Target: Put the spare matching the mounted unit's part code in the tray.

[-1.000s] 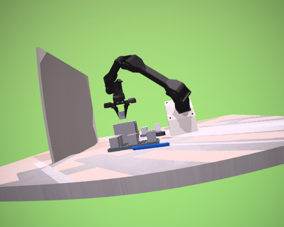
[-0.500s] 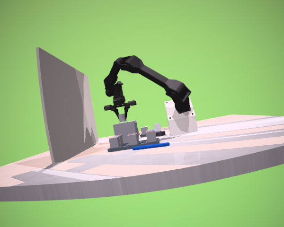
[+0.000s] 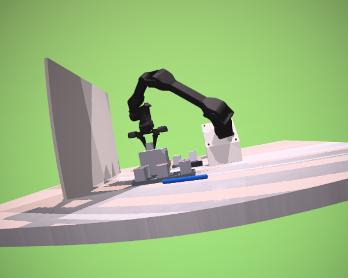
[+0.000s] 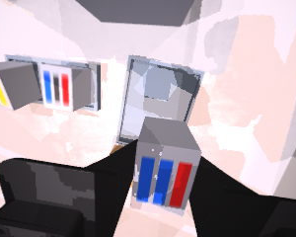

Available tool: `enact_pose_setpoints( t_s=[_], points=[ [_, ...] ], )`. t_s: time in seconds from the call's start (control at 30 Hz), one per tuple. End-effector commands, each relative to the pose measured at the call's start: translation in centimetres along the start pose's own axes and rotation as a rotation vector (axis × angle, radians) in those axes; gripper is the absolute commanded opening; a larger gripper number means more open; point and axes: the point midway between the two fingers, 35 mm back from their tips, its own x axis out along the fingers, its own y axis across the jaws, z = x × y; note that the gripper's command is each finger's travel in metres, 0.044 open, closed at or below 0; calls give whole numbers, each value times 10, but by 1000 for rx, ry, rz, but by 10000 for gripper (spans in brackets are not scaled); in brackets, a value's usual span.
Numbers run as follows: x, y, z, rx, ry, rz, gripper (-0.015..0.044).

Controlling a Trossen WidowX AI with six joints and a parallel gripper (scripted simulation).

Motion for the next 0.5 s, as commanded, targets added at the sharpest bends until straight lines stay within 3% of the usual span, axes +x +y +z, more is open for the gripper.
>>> enact_pose_setpoints(
  t_s=[0.0, 0.47],
  points=[
    [4, 0, 0, 8, -4, -4, 0],
    [17, 0, 0, 8, -5, -4, 0]
  ],
)
